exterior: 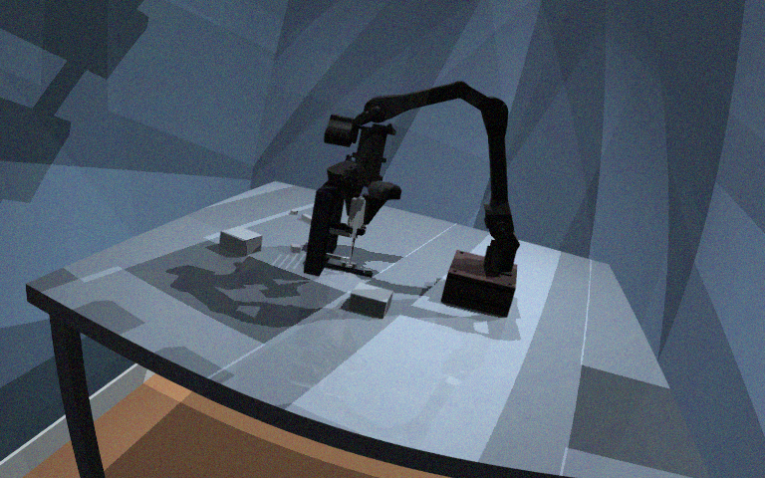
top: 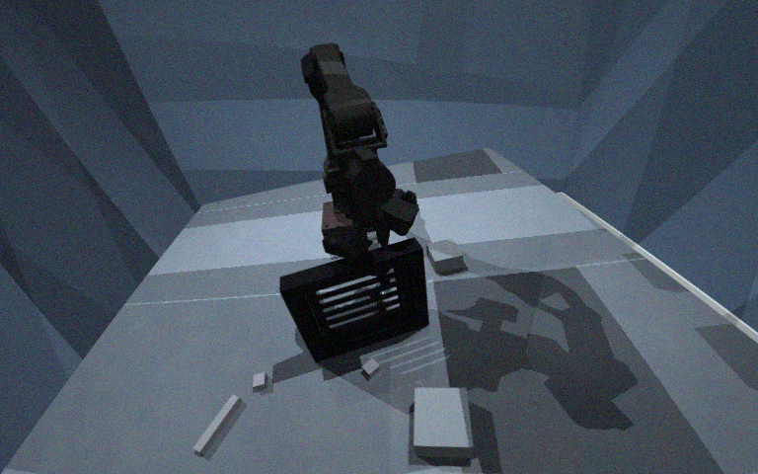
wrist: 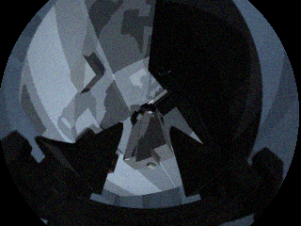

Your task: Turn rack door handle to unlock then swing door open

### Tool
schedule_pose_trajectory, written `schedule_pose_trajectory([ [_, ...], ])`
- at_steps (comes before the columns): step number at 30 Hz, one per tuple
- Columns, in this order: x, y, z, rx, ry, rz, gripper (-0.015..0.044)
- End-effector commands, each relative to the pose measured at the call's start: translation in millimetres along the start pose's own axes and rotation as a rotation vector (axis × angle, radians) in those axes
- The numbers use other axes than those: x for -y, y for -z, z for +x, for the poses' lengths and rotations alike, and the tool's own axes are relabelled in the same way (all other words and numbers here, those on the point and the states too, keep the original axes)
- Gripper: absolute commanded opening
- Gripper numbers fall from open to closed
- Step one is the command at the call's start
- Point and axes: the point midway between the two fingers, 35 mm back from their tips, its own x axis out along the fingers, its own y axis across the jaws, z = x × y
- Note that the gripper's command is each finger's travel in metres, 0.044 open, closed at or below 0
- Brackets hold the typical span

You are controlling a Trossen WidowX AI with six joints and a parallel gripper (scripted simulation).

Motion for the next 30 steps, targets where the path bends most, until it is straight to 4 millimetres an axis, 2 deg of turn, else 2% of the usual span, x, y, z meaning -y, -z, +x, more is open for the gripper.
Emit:
schedule_pose_trajectory([
  [1,0.5,0.3,0.4,-0.003,0.003,0.208,0.0295],
  [30,0.5,0.3,0.4,0.0,0.004,1.645,0.0295],
])
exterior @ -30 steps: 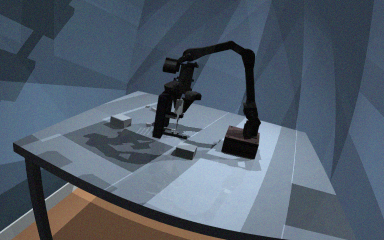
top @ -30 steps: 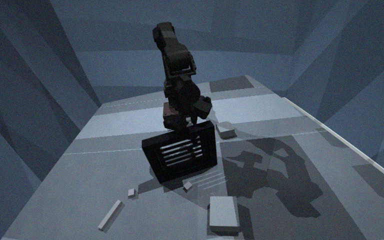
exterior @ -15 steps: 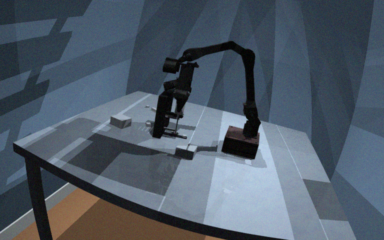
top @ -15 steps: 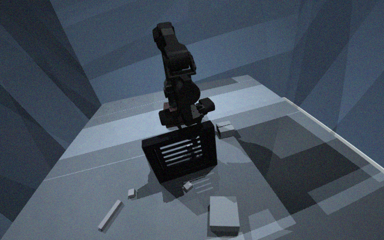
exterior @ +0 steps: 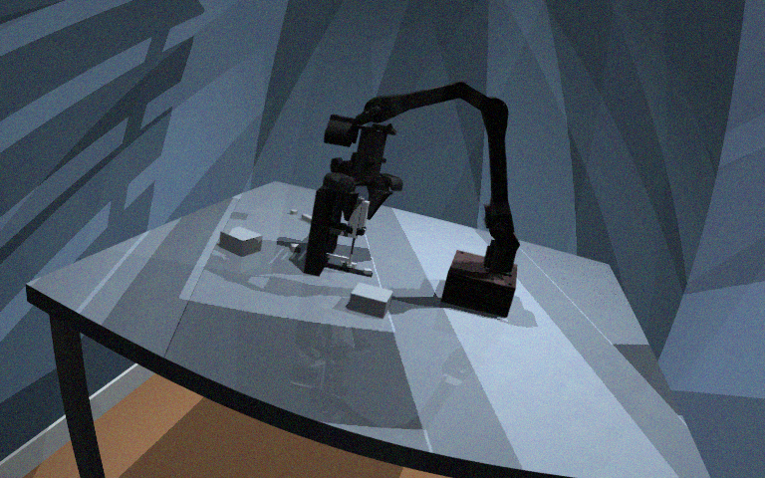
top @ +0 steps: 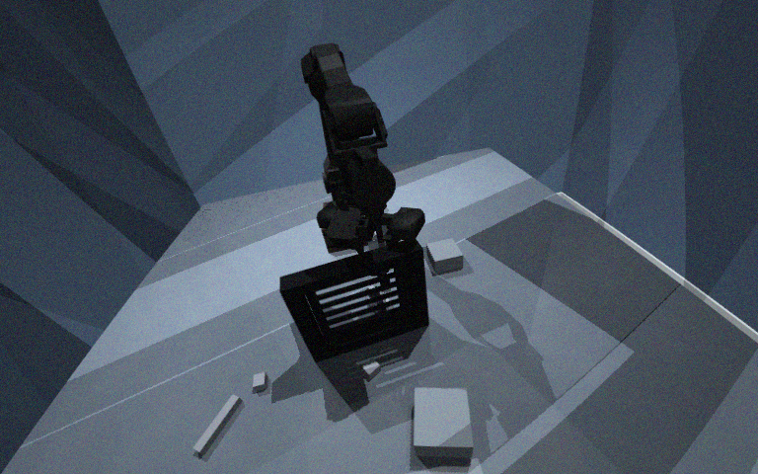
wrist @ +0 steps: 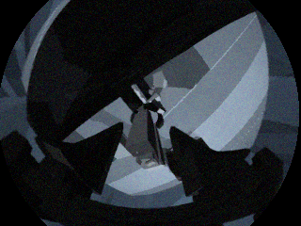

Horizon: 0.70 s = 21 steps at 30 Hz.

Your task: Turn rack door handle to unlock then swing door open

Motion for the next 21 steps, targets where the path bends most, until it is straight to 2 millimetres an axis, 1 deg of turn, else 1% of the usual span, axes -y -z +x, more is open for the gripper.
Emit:
schedule_pose_trajectory([
  [1,0.3,-0.4,0.4,0.002,0.003,0.208,0.0295],
  [17,0.3,-0.4,0.5,0.003,0.002,0.992,0.0295],
  [21,0.3,-0.4,0.5,0.003,0.002,1.025,0.0295],
])
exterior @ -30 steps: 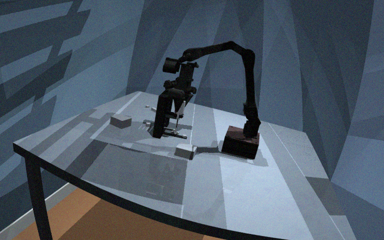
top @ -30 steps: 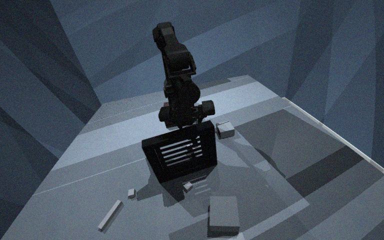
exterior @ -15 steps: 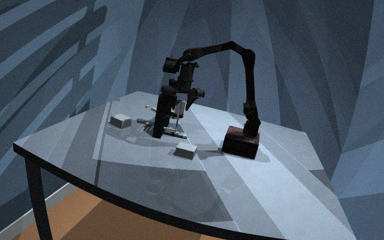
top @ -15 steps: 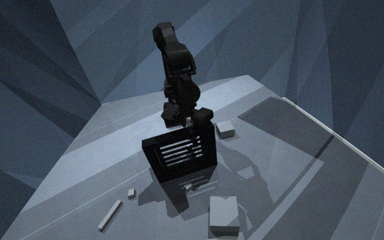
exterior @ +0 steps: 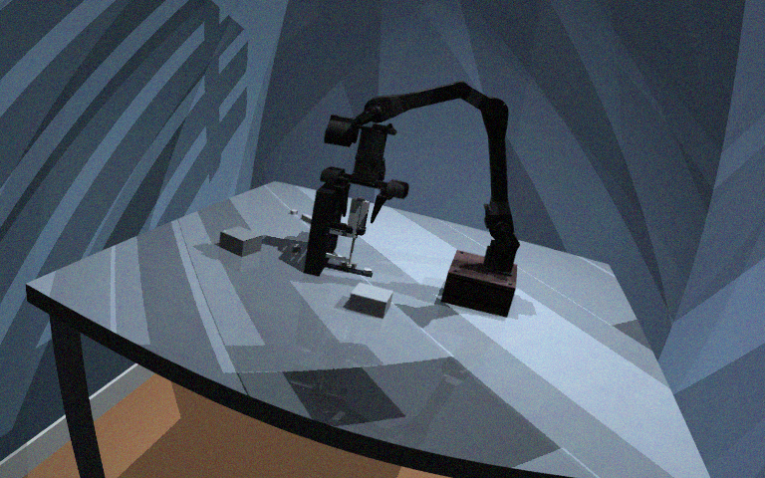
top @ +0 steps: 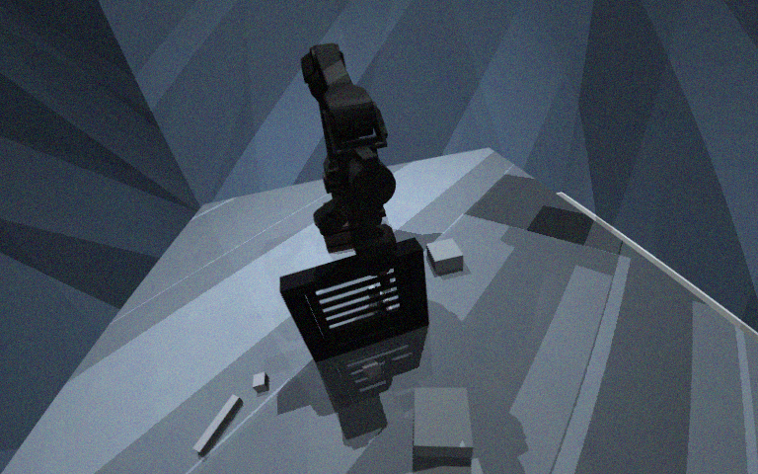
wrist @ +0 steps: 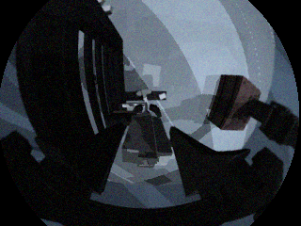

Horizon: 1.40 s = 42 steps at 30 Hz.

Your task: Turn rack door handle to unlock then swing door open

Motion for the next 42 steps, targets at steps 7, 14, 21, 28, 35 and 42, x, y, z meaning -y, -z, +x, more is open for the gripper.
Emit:
schedule_pose_trajectory([
  [7,-0.9,-0.6,0.5,0.003,-0.003,0.062,0.0275],
  [14,-0.9,-0.6,0.5,0.003,-0.003,0.062,0.0229],
  [21,-0.9,-0.6,0.5,0.003,-0.003,0.062,0.0182],
  [28,-0.9,-0.6,0.5,0.003,-0.003,0.062,0.0135],
  [35,-0.9,-0.6,0.5,0.003,-0.003,0.062,0.0089],
  [42,-0.9,-0.6,0.5,0.003,-0.003,0.062,0.0042],
])
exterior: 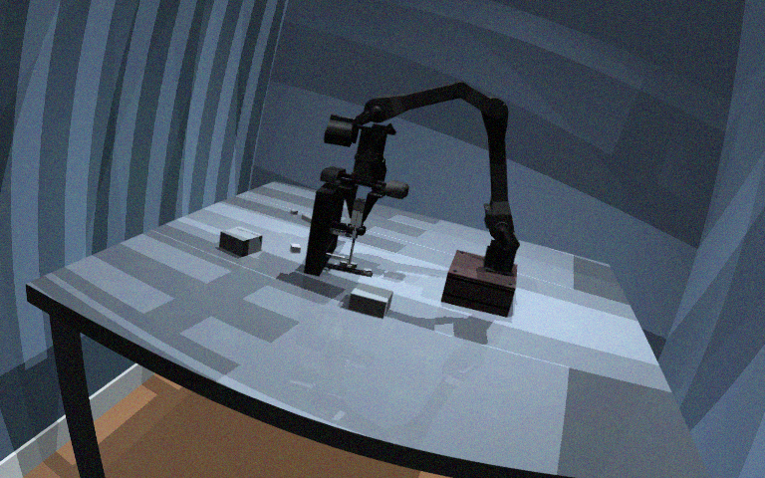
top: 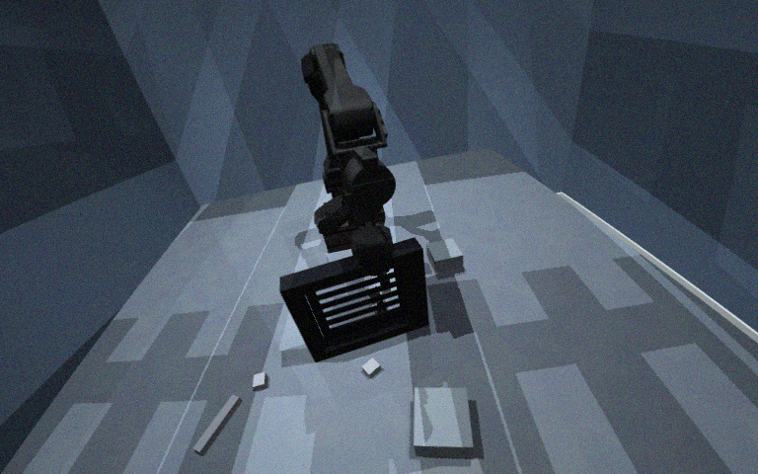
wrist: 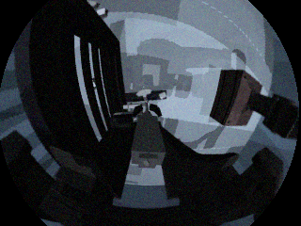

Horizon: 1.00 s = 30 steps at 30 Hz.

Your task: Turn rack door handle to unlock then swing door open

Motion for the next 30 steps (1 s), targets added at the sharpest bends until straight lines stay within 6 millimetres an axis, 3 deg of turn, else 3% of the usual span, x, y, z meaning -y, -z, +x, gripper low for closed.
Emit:
schedule_pose_trajectory([
  [1,0,0,0,0.003,0.0,0.002,0.0035],
  [7,0,-1,0,0.003,0.001,-0.012,0.0024],
  [30,20,-15,0,0.004,0.003,-0.462,0.0024],
])
